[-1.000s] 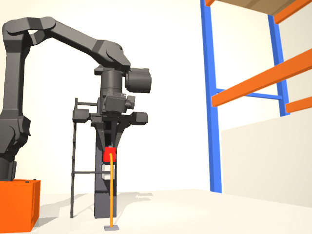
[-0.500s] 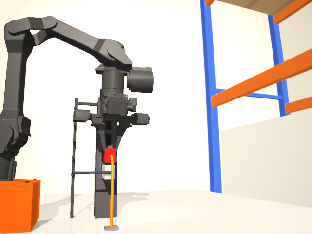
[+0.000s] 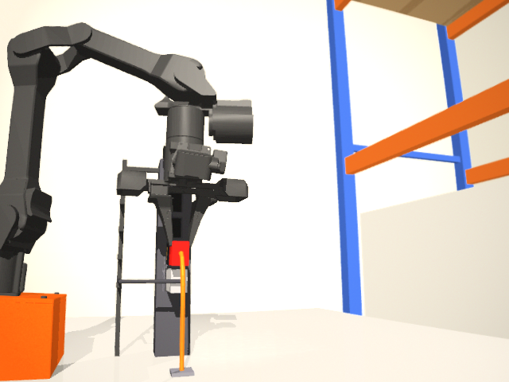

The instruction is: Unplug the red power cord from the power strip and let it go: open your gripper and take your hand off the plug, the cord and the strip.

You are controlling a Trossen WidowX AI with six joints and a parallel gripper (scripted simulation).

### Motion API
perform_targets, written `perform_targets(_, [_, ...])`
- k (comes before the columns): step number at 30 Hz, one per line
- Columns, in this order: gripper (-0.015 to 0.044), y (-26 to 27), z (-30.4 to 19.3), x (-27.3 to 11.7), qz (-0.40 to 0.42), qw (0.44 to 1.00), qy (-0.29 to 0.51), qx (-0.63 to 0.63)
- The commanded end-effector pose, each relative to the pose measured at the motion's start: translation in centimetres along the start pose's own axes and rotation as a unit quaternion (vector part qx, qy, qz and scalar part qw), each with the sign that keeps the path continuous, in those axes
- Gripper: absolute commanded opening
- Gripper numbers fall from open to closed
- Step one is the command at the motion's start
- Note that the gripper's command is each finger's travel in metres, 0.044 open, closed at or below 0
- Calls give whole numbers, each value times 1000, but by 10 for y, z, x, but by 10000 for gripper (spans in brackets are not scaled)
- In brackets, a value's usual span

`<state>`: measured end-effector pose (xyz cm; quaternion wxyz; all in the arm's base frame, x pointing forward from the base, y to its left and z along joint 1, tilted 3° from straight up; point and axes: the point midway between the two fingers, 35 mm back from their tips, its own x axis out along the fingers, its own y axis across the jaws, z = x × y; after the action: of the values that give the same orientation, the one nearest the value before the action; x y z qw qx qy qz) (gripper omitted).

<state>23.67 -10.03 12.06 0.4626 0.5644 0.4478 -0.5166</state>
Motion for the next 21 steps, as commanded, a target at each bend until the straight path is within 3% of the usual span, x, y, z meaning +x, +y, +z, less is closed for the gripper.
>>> perform_targets(1, [0,1,19,-5,7,1000,-13,10])
perform_targets(17, [420,-1,13,-2,7,1000,-14,11])
perform_targets(21, [440,-1,43,-9,7,1000,-15,11])
